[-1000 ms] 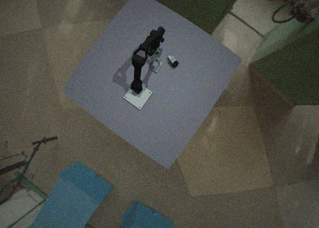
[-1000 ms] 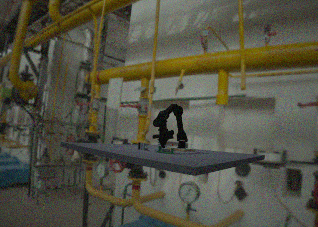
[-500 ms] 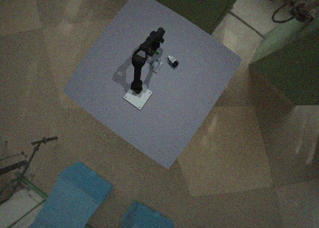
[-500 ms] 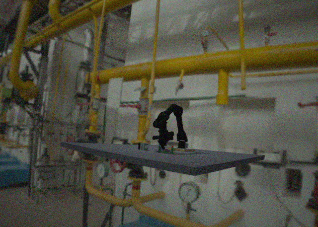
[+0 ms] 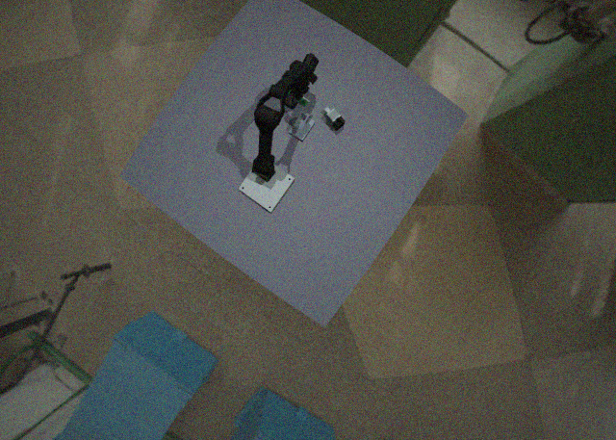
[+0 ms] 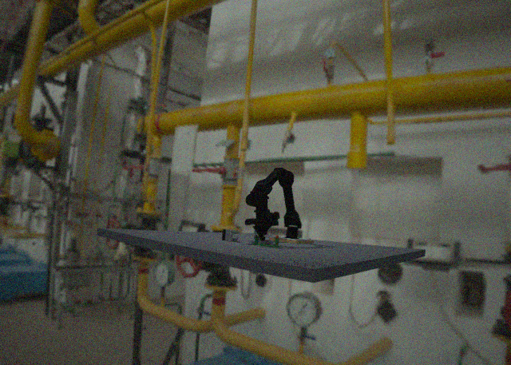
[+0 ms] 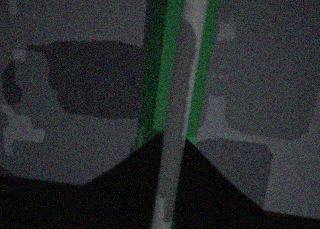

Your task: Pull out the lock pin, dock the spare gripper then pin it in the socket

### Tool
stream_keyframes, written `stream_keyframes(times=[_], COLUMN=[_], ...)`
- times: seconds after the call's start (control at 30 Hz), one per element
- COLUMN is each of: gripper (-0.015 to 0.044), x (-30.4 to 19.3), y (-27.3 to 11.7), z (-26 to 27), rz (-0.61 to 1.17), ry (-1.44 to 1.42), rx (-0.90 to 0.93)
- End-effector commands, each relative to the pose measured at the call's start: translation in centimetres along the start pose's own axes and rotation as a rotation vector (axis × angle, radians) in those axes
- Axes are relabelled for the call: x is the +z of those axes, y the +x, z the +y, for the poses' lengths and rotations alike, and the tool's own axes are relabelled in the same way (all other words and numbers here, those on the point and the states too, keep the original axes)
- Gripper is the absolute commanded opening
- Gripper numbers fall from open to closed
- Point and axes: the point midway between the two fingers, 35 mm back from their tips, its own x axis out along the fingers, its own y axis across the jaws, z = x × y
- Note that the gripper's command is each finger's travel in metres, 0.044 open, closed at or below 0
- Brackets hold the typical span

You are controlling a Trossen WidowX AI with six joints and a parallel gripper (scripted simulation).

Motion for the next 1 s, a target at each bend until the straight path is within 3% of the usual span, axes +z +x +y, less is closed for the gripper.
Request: stream_keyframes(times=[0.0, 0.3, 0.83, 0.97], gripper=[0.0000, 0.0000, 0.0420, 0.0440], x=[-0.1, 0.0, 0.2, 0.2], y=[0.4, 0.0, -1.2, -1.9], z=[0.1, 0.0, 0.0, 0.2], rz=[0.001, 0.000, 0.000, 0.002], ry=[0.001, 0.000, 0.000, 0.001], rx=[0.007, 0.000, 0.001, 0.009])
